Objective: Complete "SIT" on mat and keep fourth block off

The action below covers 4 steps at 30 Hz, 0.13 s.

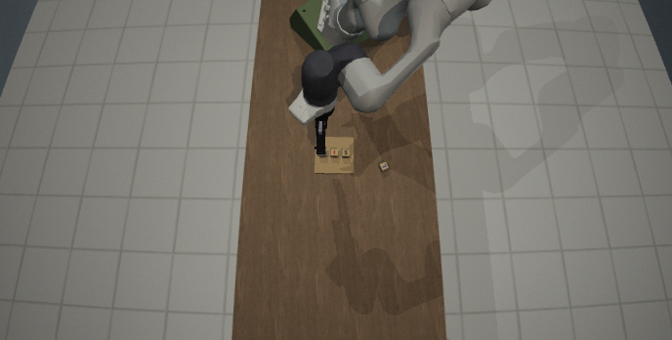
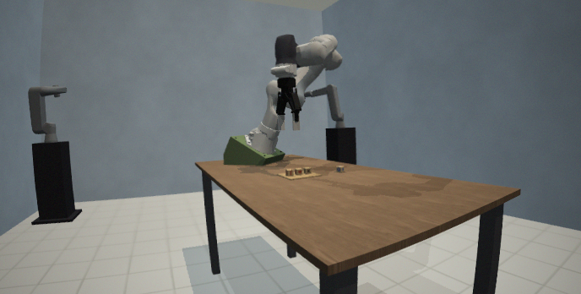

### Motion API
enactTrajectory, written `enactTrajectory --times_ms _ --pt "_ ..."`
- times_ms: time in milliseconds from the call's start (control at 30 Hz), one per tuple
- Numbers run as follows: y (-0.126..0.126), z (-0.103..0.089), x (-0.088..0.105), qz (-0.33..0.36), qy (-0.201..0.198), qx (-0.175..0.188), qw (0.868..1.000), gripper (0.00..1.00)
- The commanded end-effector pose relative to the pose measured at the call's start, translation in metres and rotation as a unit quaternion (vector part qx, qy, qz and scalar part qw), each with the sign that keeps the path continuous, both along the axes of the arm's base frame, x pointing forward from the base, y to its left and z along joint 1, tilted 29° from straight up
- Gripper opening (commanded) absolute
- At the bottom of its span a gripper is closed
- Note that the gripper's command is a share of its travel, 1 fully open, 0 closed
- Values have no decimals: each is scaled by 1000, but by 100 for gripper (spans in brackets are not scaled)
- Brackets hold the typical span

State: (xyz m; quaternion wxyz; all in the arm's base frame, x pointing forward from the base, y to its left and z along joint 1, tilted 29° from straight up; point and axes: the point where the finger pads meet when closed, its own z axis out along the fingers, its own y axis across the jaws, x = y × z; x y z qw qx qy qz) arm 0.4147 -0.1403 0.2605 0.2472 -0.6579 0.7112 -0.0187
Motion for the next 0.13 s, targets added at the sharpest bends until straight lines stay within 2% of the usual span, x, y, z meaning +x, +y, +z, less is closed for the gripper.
enactTrajectory --times_ms 0,100 --pt "-1 1 0 -2 0 0 1000 100" --pt "-1 1 0 -2 0 0 1000 100"
